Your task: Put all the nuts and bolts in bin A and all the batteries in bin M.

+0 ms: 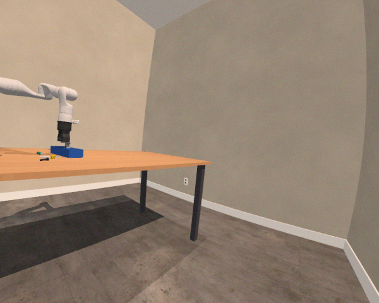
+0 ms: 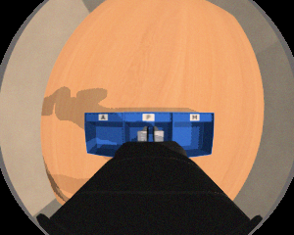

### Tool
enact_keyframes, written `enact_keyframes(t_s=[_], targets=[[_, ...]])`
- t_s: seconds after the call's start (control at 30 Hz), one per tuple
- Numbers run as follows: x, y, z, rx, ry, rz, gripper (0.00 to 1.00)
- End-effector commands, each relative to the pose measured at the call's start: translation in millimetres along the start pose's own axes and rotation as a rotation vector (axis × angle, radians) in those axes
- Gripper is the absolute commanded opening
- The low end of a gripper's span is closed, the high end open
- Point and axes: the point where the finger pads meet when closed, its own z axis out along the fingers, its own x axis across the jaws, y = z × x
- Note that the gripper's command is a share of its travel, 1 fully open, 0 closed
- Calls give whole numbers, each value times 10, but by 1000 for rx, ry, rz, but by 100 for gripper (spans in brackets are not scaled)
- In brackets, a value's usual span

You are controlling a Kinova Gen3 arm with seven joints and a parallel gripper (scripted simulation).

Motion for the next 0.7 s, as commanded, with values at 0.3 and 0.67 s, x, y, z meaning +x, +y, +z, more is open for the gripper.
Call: enact_keyframes(t_s=[0.3,0.67], targets=[[-7,15,-101,-1,-3,6,31],[-6,2,-223,-1,-2,2,31]])
